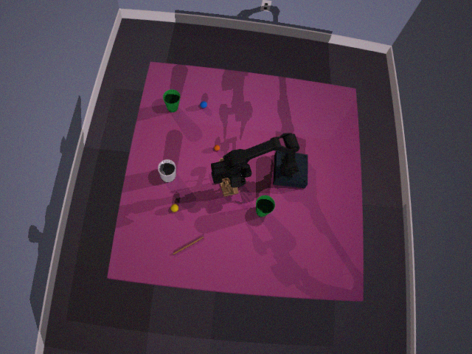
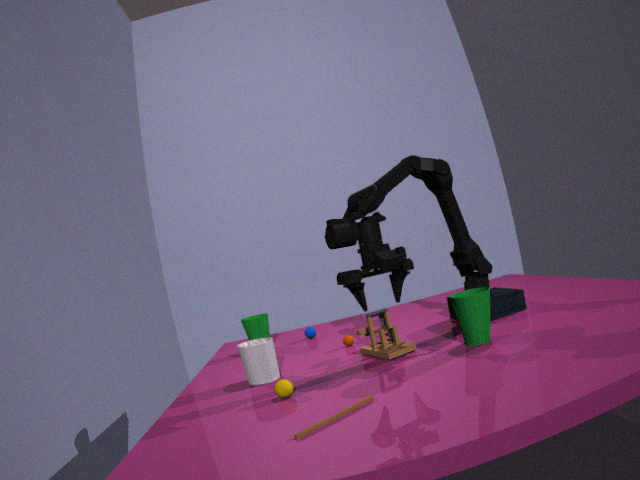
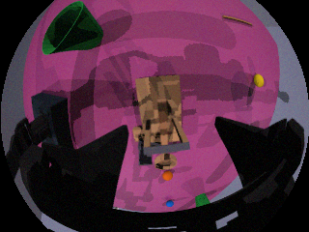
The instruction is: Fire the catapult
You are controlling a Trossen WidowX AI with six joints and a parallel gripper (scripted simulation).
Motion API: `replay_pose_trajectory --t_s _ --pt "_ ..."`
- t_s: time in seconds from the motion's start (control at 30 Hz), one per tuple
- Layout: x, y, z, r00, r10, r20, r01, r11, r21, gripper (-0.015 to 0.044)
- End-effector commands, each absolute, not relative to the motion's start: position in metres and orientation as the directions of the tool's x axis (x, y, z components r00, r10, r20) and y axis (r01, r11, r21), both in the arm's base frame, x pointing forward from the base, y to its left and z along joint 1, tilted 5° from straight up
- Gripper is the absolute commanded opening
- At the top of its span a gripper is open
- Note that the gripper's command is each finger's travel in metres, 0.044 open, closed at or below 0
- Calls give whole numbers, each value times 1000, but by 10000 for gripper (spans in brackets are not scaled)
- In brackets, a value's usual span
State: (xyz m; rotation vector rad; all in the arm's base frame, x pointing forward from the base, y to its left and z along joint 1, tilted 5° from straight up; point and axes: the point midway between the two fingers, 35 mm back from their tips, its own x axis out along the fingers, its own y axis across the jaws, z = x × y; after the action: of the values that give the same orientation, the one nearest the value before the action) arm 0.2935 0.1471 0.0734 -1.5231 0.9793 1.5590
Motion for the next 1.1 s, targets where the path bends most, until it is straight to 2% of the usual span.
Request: replay_pose_trajectory --t_s 0.0,1.07 --pt "287 144 38 -54 -14 -998 -893 -446 54 440" --pt "285 144 -6 -54 -14 -998 -893 -446 54 440"
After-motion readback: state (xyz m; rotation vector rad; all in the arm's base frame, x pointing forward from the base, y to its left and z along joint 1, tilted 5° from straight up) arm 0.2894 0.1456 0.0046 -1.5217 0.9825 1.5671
